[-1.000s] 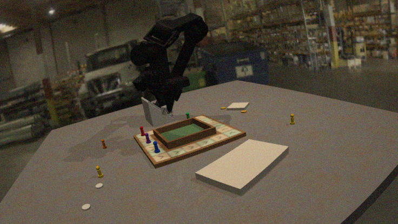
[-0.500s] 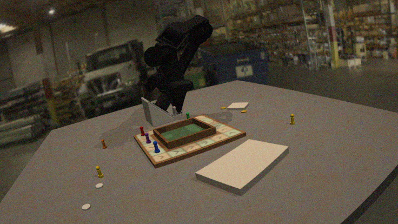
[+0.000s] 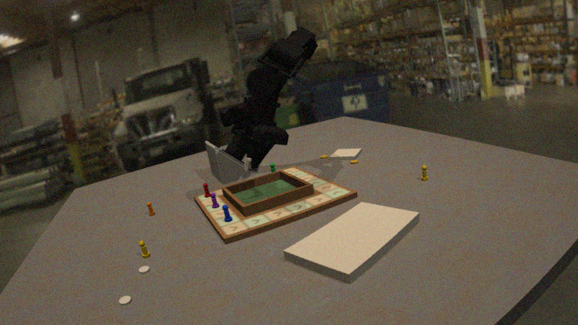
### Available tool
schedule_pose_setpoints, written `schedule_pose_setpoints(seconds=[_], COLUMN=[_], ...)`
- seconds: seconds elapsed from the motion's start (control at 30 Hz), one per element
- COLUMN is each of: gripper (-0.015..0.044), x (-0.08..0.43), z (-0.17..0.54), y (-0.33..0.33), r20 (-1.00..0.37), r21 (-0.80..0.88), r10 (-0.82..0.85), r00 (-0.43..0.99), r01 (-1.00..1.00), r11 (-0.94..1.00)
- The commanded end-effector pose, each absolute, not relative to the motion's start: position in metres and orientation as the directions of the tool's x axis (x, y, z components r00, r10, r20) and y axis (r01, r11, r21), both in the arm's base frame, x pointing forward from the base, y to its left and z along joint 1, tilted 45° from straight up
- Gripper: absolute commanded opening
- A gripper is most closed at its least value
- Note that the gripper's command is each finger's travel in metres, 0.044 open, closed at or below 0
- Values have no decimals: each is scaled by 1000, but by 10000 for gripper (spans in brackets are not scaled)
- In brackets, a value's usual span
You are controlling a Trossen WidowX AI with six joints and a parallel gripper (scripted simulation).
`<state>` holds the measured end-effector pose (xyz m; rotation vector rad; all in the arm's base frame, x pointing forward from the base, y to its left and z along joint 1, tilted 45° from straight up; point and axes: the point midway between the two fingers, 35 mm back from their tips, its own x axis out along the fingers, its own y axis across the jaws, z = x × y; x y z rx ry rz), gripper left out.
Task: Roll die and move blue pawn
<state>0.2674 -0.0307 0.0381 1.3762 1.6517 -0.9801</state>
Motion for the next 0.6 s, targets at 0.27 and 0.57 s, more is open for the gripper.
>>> schedule_pose_setpoints(seconds=[0.27, 0.57], gripper=[0, 0], x=[265, 270], z=[35, 50], y=[-30, -31], r20=[-998, -997], r21=[-54, -9], r10=[28, -75], r00=[-57, -4], r01=[995, 998], r11=[81, 60])
